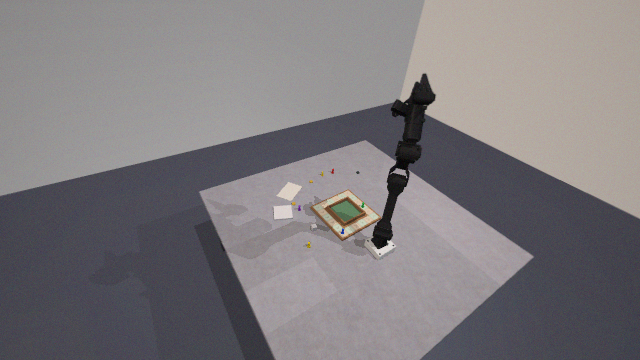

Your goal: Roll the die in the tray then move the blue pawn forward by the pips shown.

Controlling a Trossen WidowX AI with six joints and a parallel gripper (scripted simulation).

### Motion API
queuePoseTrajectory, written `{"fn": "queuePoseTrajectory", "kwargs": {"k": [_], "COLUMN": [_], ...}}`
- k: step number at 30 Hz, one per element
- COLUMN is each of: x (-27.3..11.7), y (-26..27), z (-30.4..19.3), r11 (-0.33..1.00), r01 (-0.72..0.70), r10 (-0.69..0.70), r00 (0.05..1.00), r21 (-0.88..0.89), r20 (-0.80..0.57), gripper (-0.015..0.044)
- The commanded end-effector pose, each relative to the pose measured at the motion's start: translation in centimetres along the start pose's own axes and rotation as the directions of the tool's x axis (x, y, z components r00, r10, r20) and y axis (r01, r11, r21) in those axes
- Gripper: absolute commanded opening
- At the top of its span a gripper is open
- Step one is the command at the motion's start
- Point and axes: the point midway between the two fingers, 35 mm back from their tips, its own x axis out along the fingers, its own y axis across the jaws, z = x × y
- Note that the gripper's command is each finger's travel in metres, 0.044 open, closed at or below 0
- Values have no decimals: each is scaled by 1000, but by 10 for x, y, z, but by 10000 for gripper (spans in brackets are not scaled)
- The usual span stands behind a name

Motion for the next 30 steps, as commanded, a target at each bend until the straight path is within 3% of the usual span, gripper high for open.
{"fn": "queuePoseTrajectory", "kwargs": {"k": [1,5,15,30], "x": [0,-8,-59,-135], "y": [-1,-24,-112,-176], "z": [0,2,32,120], "r11": [1000,995,862,469], "r01": [3,82,378,605], "r10": [-3,-83,-400,-667], "r00": [1000,997,917,720], "r21": [-2,-61,-337,-643], "r20": [-1,-12,5,191], "gripper": [374,275,275,275]}}
